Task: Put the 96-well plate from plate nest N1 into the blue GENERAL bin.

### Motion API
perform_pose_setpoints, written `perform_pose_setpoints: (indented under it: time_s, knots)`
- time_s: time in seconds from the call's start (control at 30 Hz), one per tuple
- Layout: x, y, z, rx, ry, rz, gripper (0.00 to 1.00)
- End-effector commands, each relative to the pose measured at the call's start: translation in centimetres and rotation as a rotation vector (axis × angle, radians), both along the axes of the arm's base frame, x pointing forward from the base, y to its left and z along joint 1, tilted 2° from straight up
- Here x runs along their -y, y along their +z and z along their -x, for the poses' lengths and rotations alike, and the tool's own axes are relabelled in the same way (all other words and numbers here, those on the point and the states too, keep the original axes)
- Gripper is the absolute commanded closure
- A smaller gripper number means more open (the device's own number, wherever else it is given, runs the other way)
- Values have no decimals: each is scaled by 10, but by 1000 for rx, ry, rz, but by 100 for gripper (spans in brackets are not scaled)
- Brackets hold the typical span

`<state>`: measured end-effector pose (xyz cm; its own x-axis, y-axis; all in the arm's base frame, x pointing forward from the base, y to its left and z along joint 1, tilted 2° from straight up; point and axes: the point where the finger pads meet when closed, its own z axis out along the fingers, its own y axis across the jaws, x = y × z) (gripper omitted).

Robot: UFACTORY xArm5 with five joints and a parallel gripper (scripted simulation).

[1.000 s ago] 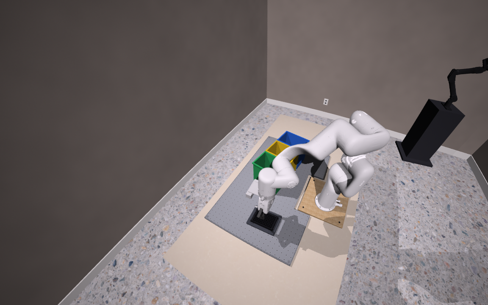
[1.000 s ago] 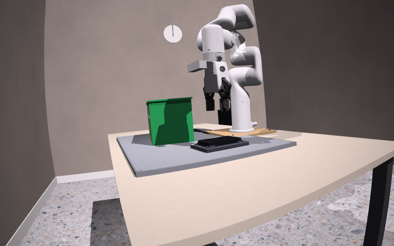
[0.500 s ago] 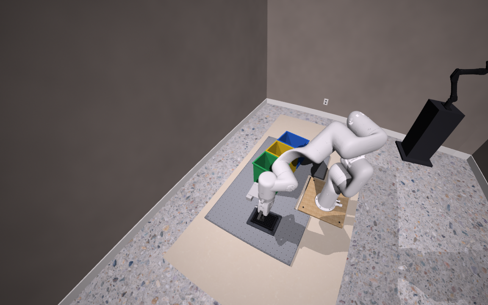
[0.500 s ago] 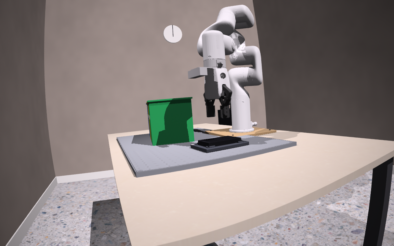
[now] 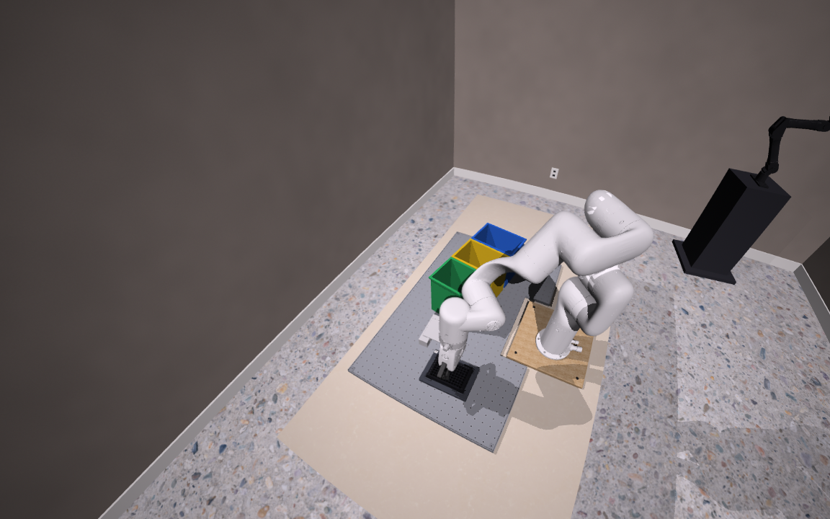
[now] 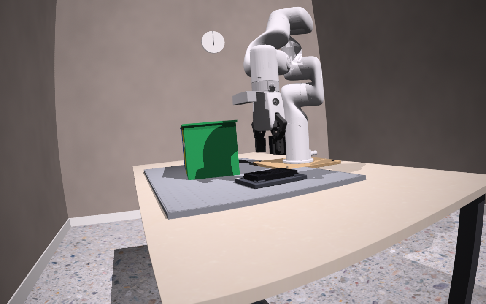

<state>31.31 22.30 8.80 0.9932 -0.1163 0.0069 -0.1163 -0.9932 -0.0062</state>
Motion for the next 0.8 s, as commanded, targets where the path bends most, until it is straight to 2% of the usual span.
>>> perform_pose_setpoints:
  time_s: [0.0,0.77]
  knots:
    - [-1,-7,-1,3,0,-2,0]
    - [-2,-36,-1,3,0,-2,0]
